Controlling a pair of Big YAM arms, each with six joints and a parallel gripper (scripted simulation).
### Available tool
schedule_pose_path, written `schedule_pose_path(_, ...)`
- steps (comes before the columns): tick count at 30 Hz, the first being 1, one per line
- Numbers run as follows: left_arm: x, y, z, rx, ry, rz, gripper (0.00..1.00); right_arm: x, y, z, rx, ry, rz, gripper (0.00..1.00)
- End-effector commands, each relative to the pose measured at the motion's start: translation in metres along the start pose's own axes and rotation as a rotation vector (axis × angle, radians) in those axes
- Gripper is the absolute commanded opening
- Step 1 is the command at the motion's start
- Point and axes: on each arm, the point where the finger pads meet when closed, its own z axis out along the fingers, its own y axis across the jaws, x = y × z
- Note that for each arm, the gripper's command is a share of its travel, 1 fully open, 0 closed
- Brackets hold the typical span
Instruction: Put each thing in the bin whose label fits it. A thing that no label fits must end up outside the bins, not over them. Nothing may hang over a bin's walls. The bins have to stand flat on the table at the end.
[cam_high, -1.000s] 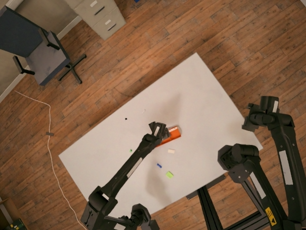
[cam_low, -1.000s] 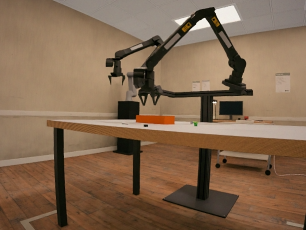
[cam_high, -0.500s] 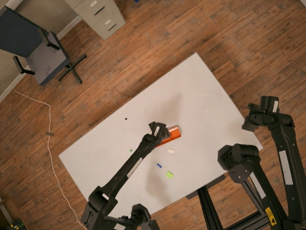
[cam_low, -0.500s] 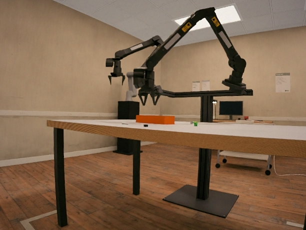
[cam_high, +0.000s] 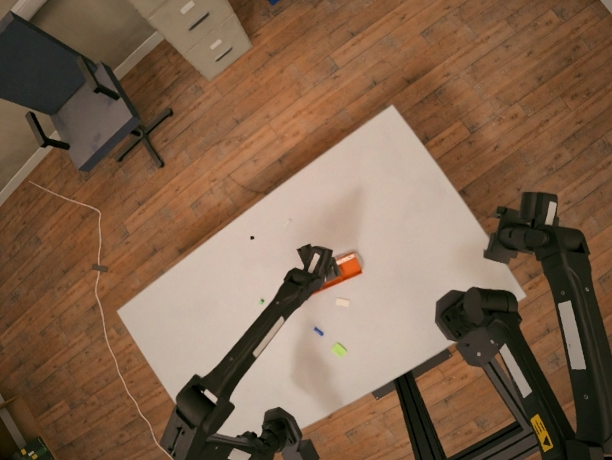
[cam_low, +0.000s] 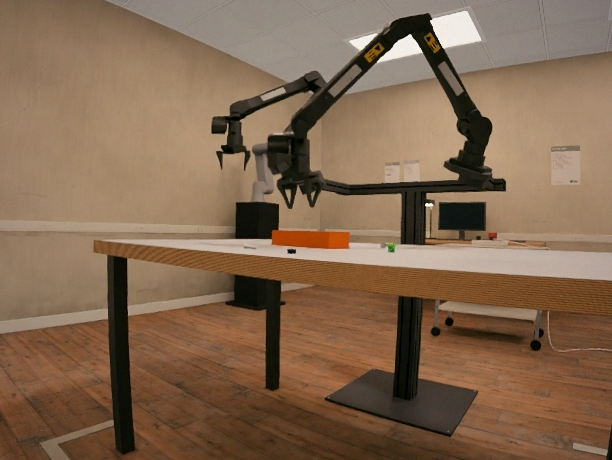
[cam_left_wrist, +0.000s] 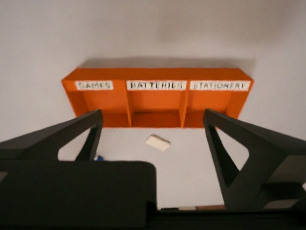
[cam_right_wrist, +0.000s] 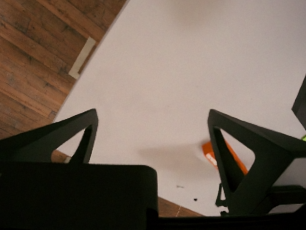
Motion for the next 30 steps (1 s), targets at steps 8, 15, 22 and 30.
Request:
schedule_pose_path(8,-0.022,-0.016,-0.119,0.067,-0.076,-0.027,1.00,-0.003,-0.002,-0.002,0.007,-0.003,0.010,1.00)
schedule_pose_path(15,-0.004,0.005,-0.087,0.001,-0.002,-0.022,1.00,-0.003,-0.002,-0.002,0.007,-0.003,0.010,1.00)
schedule_pose_path(22,-0.015,-0.008,-0.108,0.040,-0.048,-0.018,1.00,-0.003,-0.002,-0.002,0.007,-0.003,0.010,1.00)
schedule_pose_path(30,-0.015,-0.008,-0.108,0.040,-0.048,-0.018,1.00,-0.003,-0.002,-0.002,0.007,-0.003,0.010,1.00)
